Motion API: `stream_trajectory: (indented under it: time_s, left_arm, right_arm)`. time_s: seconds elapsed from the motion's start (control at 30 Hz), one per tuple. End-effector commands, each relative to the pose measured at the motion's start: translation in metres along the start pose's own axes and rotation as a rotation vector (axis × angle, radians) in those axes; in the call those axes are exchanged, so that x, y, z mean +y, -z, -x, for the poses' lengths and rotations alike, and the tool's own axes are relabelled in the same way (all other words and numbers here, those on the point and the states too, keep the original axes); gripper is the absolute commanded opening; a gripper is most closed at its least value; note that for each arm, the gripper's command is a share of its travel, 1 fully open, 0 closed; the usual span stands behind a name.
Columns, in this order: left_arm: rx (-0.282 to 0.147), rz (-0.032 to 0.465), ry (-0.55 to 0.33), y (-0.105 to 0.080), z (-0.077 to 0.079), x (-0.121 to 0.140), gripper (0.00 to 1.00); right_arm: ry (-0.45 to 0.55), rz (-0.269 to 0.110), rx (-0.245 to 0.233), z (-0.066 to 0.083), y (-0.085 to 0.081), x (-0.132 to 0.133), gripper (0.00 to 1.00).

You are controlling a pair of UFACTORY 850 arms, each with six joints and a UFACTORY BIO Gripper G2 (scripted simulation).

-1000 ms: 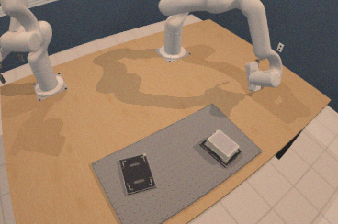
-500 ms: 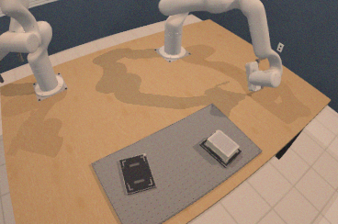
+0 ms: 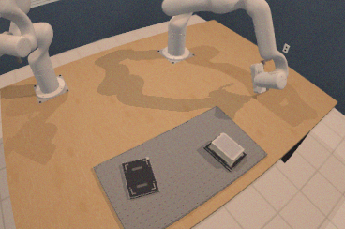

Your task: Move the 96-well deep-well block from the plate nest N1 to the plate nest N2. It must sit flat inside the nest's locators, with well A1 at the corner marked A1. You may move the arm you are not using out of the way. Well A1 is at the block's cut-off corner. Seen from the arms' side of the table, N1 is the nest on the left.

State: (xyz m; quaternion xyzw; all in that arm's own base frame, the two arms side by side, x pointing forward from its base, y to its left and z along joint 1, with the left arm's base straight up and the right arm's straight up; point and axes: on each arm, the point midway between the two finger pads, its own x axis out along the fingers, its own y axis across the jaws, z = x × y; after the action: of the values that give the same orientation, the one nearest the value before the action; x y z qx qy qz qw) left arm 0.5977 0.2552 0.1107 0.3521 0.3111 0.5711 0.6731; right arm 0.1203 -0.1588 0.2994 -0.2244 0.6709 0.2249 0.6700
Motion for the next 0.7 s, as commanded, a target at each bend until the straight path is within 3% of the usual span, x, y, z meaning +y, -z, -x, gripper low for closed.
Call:
stream_trajectory:
  time_s: [0.0,0.13,0.17,0.5,0.67]
  left_arm:
    - [0.0,0.002,-0.001,-0.001,0.0,0.001,1.0]
    - [0.0,0.002,-0.001,-0.001,0.0,0.001,1.0]
    - [0.0,0.002,-0.001,-0.004,0.0,0.005,0.37]
    - [0.0,0.002,-0.001,-0.023,0.0,0.033,0.37]
    - [-0.014,0.094,0.134,-0.038,0.016,0.023,0.37]
  right_arm:
    - [0.001,-0.002,-0.001,0.0,0.0,-0.001,1.0]
    - [0.001,-0.002,-0.001,0.0,0.0,-0.001,1.0]
    - [0.001,-0.002,-0.001,0.0,0.0,-0.001,1.0]
    - [0.001,-0.002,-0.001,0.0,0.0,-0.001,1.0]
    - [0.001,-0.002,-0.001,0.0,0.0,-0.001,1.0]
